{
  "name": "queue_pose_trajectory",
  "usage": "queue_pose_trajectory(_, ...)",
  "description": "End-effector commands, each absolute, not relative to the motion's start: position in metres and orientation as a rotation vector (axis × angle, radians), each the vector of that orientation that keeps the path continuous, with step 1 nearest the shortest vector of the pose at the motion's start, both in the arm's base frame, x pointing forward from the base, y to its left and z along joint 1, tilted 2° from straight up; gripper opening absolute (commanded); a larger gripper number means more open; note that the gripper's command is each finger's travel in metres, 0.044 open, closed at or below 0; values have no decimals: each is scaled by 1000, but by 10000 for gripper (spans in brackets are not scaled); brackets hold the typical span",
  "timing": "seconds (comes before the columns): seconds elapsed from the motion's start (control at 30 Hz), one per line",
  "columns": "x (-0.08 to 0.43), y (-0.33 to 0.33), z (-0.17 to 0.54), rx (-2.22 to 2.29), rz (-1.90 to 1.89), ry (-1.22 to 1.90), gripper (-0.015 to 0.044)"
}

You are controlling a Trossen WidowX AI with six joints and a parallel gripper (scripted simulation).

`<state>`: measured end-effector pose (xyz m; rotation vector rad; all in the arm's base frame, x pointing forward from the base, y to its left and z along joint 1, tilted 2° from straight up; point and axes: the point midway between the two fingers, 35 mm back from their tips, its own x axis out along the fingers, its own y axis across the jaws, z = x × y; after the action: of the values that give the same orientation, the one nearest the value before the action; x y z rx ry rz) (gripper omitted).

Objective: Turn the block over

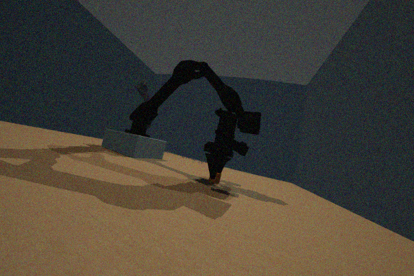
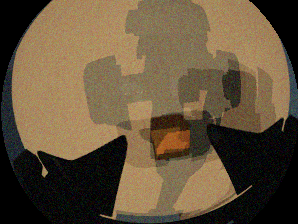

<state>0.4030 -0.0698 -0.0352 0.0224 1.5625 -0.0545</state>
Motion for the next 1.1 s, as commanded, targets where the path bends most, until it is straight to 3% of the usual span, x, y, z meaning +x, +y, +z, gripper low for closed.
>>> queue_pose_trajectory(0.0, 402, -70, -38, 21, -57, 1566, 309)
queue_pose_trajectory(0.23, 402, -70, -38, 21, -57, 1566, 125)
queue_pose_trajectory(0.77, 402, -70, -36, 21, -57, 1566, 0)
queue_pose_trajectory(1.07, 402, -70, -8, 21, -57, 1563, 0)
